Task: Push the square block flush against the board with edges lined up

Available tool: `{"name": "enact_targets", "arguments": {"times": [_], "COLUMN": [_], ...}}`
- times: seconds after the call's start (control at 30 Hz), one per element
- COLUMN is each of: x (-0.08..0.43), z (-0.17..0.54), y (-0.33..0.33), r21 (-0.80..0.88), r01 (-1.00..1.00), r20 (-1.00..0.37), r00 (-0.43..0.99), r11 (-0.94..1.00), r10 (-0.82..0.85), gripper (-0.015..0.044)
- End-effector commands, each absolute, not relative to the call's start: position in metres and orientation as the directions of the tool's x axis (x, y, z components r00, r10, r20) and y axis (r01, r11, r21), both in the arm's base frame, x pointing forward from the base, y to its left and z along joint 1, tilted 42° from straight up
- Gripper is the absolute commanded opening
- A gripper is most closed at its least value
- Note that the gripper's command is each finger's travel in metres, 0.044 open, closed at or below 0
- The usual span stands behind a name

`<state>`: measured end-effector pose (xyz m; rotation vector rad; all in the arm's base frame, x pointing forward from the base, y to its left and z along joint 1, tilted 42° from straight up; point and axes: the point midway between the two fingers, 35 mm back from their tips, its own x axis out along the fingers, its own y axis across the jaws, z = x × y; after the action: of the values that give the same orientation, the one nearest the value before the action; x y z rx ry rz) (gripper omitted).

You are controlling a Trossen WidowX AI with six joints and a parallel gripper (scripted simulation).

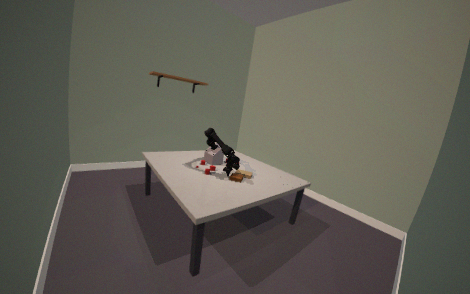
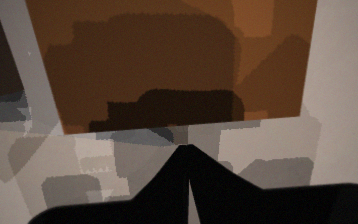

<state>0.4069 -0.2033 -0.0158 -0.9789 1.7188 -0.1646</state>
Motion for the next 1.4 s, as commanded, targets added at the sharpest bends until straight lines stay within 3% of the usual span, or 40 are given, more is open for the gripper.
{"name": "enact_targets", "arguments": {"times": [0.0, 1.37], "x": [0.409, 0.436], "z": [-0.019, -0.031], "y": [-0.202, -0.191], "r21": [-0.549, -0.549], "r01": [-0.526, -0.525], "r20": [-0.737, -0.738], "r00": [-0.062, -0.061], "r11": [0.650, 0.650], "r10": [-0.673, -0.672], "gripper": [0.0000, 0.0000]}}
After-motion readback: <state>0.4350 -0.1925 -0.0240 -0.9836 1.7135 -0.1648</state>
